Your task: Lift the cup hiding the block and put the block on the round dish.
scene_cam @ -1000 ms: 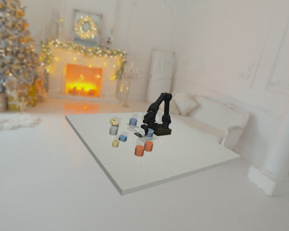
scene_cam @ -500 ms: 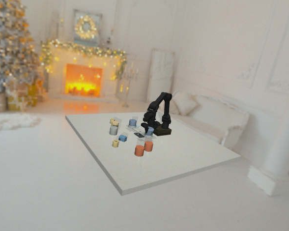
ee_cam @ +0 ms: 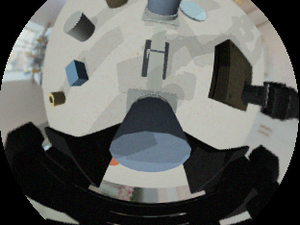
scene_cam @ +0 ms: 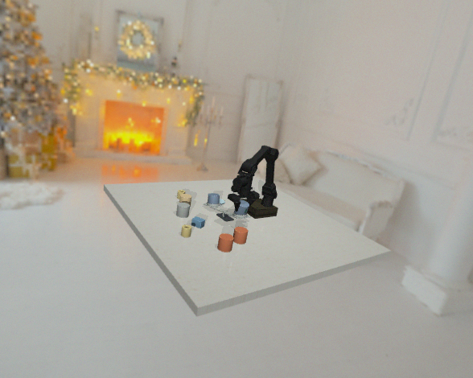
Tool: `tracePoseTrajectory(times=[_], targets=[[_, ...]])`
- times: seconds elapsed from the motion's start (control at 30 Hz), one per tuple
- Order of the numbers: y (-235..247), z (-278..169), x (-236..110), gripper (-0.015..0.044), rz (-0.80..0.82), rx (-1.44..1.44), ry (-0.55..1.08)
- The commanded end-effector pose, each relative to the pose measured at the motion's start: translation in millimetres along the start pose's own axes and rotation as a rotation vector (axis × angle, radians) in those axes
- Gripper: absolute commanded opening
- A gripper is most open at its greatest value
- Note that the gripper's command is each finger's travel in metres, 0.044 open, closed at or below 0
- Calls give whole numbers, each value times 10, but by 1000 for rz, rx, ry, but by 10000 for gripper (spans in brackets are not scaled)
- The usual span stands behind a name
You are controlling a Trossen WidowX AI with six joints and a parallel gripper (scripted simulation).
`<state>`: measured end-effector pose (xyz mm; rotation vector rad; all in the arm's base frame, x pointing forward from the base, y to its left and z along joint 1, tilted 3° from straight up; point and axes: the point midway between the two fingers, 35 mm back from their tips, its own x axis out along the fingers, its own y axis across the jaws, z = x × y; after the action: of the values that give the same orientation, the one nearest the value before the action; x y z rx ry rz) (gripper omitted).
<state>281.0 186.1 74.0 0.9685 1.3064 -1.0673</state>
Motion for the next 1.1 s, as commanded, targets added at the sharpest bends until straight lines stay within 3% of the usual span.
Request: tracePoseTrajectory(times=[0.0,1.07], targets=[[39,-69,-123,0,26,-3,26],[-7,-45,-538,0,25,-3,26]])
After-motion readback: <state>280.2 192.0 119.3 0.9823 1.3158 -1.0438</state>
